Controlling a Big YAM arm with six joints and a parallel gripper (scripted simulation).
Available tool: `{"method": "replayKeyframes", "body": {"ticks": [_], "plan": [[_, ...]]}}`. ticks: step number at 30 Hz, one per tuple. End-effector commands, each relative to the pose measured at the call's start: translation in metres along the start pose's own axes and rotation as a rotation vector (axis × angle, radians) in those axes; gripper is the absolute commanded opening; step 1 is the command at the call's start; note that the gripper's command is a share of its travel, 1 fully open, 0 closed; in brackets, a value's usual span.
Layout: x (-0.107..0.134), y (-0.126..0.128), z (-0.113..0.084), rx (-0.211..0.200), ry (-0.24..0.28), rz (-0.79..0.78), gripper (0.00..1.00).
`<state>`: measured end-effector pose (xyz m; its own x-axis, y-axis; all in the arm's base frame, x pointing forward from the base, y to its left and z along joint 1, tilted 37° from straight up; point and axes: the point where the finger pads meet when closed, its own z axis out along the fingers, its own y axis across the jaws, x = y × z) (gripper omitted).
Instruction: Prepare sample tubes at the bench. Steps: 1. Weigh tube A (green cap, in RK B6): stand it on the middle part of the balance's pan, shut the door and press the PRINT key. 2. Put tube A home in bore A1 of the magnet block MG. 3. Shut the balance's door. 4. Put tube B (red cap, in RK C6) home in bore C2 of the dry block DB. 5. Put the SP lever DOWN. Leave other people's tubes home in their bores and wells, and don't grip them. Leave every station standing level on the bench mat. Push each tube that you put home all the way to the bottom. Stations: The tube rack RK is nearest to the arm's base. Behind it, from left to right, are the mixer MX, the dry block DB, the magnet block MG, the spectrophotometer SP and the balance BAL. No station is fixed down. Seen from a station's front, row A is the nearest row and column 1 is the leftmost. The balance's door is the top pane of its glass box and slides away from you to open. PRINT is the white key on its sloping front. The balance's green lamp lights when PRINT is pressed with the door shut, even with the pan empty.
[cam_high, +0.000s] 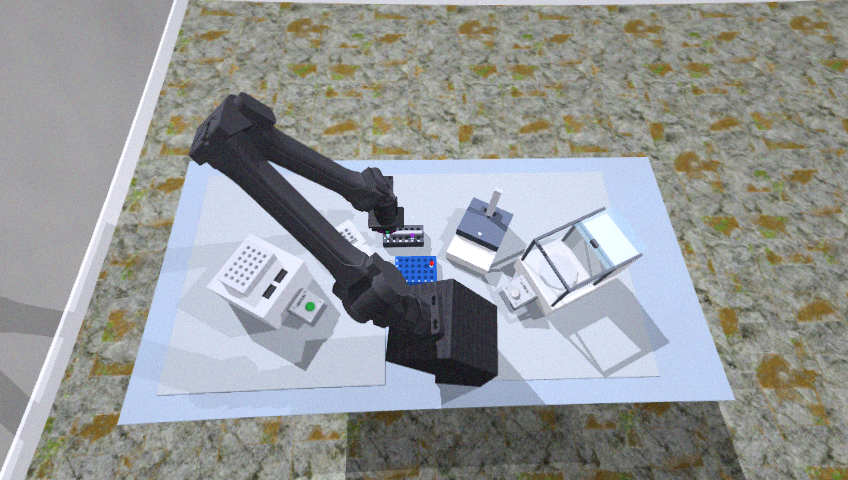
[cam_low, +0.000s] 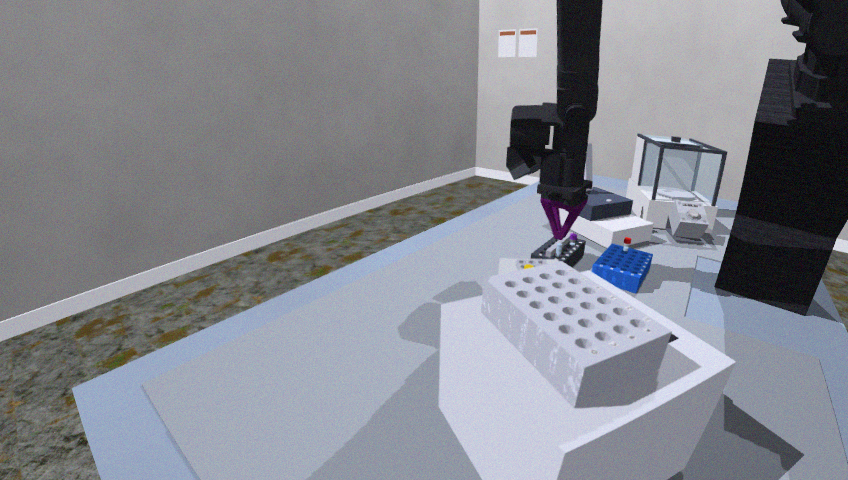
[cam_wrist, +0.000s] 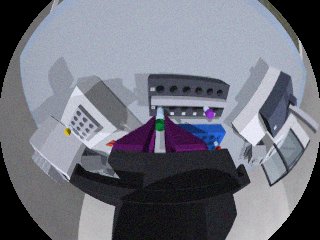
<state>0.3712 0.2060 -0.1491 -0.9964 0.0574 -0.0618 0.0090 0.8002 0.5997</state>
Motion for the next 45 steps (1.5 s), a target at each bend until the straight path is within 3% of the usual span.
{"method": "replayKeyframes", "body": {"ticks": [1, 45], "plan": [[0.0015, 0.0088, 0.0001, -0.006, -0.009, -0.010, 0.09], [-0.0005, 0.0018, -0.0012, -0.002, -0.007, 0.001, 0.09]]}}
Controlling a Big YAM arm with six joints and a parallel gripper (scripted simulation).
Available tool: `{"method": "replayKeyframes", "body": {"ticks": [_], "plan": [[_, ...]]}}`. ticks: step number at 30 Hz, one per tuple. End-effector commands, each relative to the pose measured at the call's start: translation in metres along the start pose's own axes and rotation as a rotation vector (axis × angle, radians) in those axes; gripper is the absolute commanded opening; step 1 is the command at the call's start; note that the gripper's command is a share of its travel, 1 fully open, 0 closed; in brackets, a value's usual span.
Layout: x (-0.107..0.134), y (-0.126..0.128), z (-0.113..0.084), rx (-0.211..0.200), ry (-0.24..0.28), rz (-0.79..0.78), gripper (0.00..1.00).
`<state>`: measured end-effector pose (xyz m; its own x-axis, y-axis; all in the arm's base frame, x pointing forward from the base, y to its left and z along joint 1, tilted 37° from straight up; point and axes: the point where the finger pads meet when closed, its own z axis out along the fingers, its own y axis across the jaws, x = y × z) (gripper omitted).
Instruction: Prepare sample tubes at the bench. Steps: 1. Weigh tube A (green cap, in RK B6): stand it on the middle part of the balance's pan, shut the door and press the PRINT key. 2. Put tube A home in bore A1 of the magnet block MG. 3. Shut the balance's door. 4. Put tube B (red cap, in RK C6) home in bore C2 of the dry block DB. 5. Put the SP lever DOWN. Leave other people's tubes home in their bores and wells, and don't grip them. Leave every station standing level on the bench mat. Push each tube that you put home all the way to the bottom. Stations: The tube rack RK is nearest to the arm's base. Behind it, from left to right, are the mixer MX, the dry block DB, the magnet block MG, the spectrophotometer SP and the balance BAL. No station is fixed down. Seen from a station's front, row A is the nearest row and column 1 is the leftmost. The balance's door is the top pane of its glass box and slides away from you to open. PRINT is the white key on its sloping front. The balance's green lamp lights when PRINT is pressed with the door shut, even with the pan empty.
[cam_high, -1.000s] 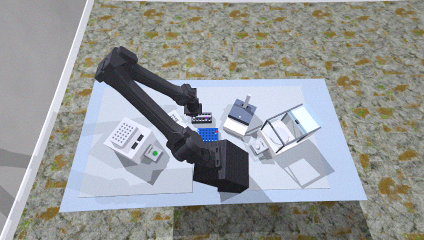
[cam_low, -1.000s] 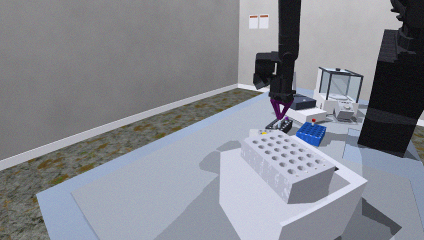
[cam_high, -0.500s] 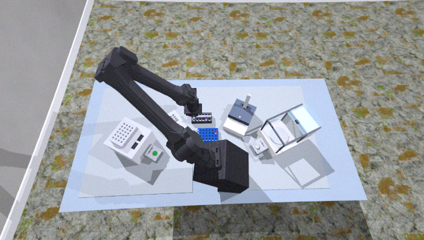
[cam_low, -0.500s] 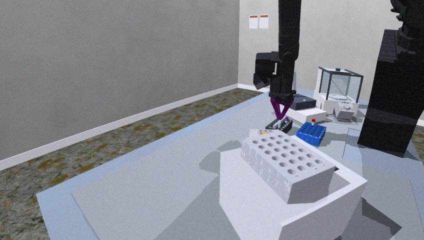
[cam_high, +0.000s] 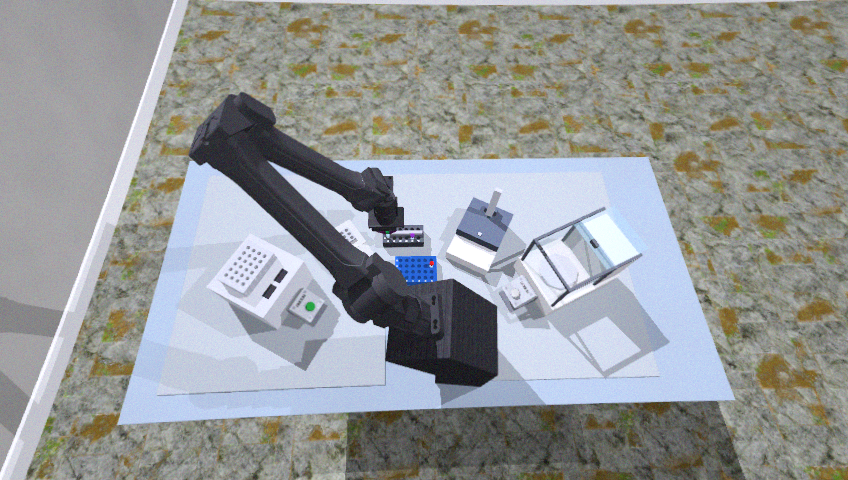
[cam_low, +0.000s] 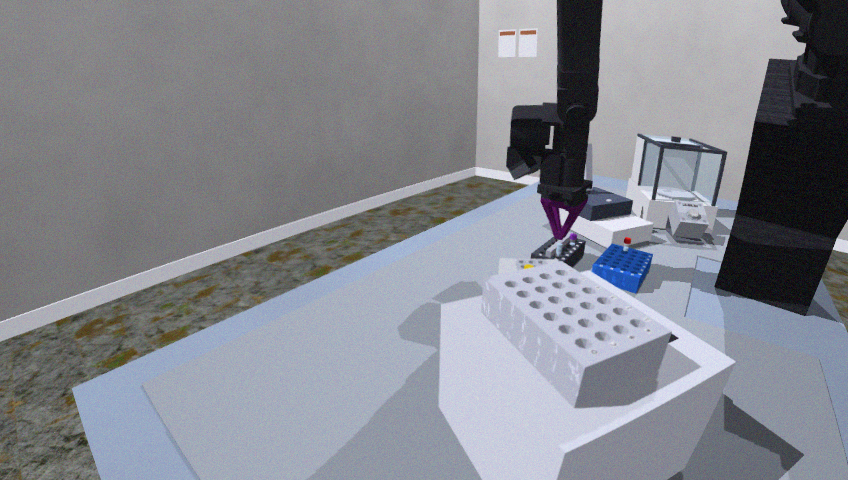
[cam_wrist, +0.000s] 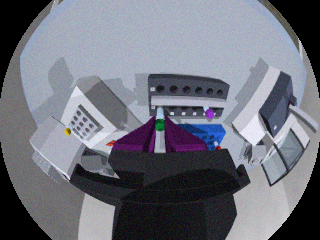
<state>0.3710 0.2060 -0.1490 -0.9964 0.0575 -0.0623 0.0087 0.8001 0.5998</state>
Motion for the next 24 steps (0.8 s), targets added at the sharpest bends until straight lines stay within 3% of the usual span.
{"method": "replayKeyframes", "body": {"ticks": [1, 11, 12, 15, 24], "plan": [[-0.001, 0.002, -0.001, -0.001, -0.006, 0.001, 0.09], [-0.001, 0.002, -0.001, -0.001, -0.006, 0.001, 0.09], [0.000, 0.010, -0.004, -0.008, -0.011, -0.010, 0.09], [0.005, 0.003, 0.006, 0.000, 0.006, 0.000, 0.09], [0.003, 0.003, 0.011, -0.001, 0.003, -0.001, 0.09]]}}
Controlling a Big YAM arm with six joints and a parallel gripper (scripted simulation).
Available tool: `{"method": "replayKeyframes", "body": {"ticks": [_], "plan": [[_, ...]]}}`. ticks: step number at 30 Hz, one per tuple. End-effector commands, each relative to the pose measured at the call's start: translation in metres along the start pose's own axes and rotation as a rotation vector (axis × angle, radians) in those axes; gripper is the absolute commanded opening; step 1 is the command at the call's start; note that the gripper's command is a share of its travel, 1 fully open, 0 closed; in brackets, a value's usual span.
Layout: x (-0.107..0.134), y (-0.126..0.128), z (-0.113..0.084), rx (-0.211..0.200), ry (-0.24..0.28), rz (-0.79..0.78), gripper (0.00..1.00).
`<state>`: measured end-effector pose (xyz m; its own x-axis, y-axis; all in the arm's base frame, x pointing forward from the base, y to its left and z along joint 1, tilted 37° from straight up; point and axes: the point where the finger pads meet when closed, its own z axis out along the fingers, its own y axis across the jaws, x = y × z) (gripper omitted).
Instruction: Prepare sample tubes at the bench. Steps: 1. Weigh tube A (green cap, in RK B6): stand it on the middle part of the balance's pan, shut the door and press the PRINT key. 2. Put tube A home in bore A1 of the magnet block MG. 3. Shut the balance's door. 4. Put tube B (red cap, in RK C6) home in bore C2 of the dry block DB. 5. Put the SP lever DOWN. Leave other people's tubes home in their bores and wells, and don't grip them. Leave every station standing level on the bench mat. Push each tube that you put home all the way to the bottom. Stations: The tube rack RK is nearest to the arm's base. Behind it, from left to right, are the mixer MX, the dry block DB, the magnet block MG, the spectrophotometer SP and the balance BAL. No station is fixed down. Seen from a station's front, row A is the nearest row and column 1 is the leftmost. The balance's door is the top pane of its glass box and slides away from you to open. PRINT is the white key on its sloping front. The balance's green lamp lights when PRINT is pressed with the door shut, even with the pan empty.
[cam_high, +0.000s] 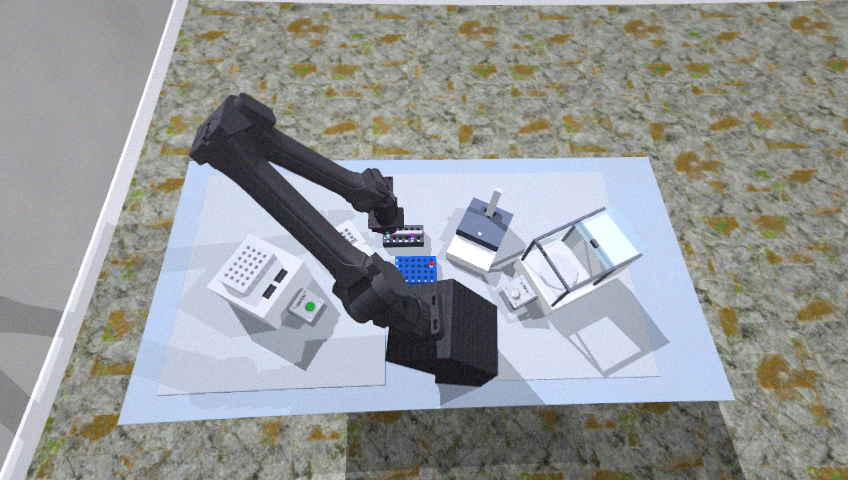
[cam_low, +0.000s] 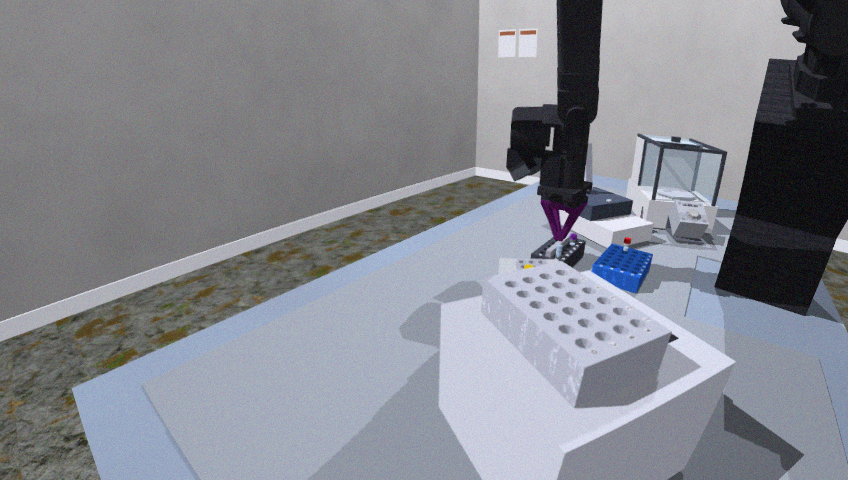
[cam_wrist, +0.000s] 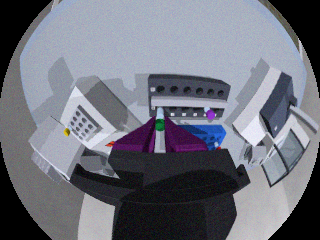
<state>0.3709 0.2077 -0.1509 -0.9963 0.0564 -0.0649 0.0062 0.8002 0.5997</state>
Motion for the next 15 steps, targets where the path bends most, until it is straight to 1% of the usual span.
{"method": "replayKeyframes", "body": {"ticks": [1, 13, 14, 15], "plan": [[0.0025, 0.0029, 0.0090, -0.001, 0.005, 0.001, 0.09], [0.0038, 0.0025, 0.0118, 0.000, 0.006, 0.002, 0.09], [-0.0011, 0.0011, 0.0043, -0.001, -0.005, 0.004, 0.09], [-0.0011, 0.0011, 0.0043, -0.001, -0.005, 0.004, 0.09]]}}
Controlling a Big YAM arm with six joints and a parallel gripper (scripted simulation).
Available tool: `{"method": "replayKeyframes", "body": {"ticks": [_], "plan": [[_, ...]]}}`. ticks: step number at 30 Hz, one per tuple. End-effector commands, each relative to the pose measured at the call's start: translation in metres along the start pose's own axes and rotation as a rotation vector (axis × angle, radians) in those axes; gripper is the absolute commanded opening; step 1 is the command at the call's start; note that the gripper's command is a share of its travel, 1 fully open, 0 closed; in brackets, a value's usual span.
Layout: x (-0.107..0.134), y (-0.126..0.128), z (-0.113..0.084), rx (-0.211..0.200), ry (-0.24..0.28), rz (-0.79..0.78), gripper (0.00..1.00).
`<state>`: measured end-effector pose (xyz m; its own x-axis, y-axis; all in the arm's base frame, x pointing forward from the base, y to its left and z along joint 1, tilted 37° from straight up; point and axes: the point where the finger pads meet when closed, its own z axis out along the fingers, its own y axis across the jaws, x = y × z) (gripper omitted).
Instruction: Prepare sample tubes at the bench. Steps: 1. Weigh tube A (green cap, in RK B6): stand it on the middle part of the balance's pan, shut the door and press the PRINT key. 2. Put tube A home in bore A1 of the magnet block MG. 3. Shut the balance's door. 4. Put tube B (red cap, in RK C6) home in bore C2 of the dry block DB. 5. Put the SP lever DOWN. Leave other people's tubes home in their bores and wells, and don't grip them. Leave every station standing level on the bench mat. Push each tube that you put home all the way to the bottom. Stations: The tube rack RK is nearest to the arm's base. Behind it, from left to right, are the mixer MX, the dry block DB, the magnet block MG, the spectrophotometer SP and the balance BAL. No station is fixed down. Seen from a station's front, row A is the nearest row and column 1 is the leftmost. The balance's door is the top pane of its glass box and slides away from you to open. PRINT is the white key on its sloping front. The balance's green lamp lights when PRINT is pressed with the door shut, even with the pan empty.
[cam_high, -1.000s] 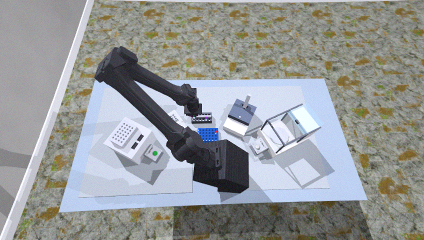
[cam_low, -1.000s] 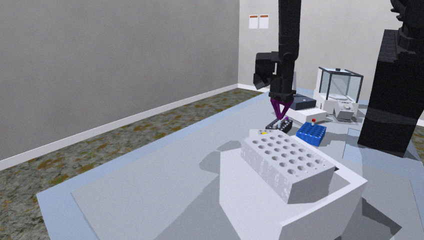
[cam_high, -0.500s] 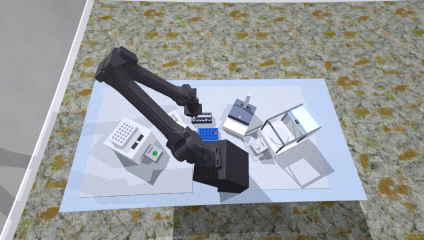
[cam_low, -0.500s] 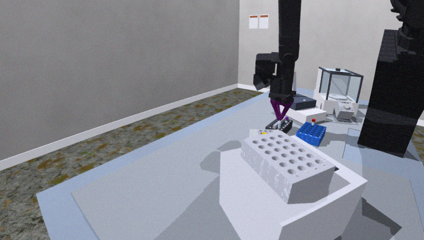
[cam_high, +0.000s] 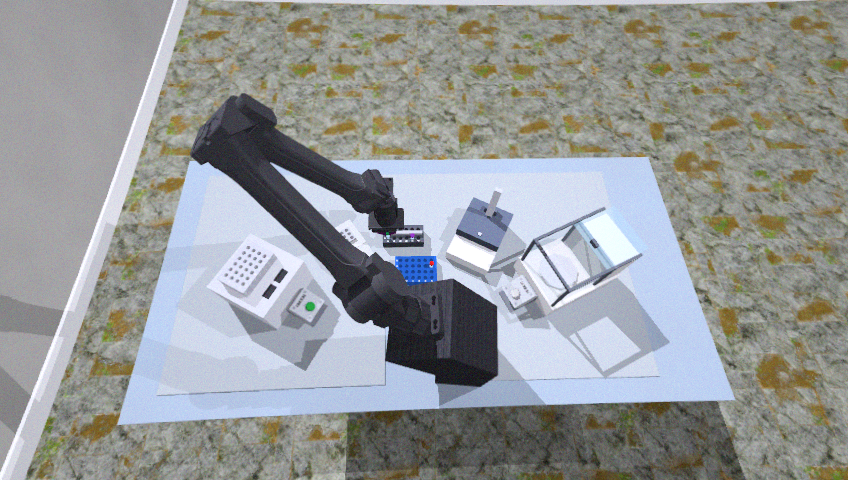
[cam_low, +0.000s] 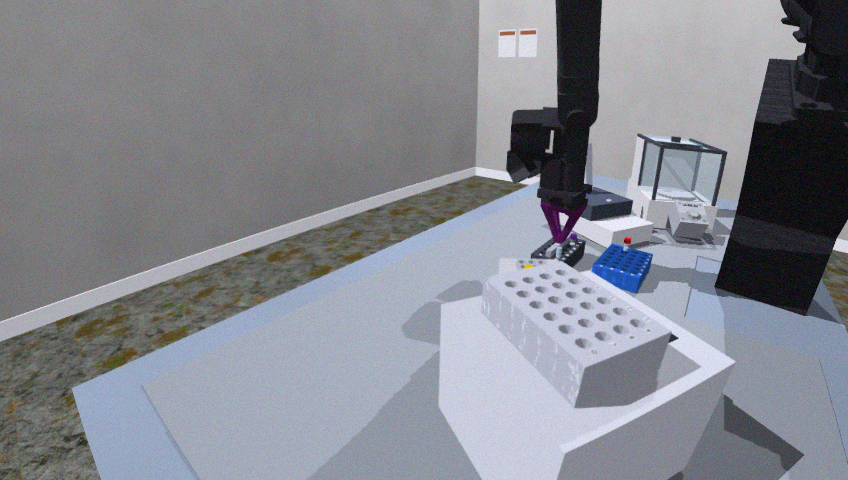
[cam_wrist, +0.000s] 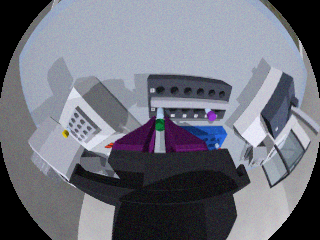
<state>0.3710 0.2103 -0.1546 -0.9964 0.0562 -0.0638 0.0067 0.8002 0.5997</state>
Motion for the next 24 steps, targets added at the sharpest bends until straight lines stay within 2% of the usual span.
{"method": "replayKeyframes", "body": {"ticks": [1, 3, 9, 24], "plan": [[-0.001, 0.001, 0.000, -0.001, -0.006, 0.003, 0.09], [-0.002, 0.008, -0.003, -0.006, -0.009, -0.002, 0.09], [0.002, 0.003, 0.008, -0.001, 0.004, 0.001, 0.09], [0.003, 0.003, 0.014, 0.000, 0.004, 0.001, 0.09]]}}
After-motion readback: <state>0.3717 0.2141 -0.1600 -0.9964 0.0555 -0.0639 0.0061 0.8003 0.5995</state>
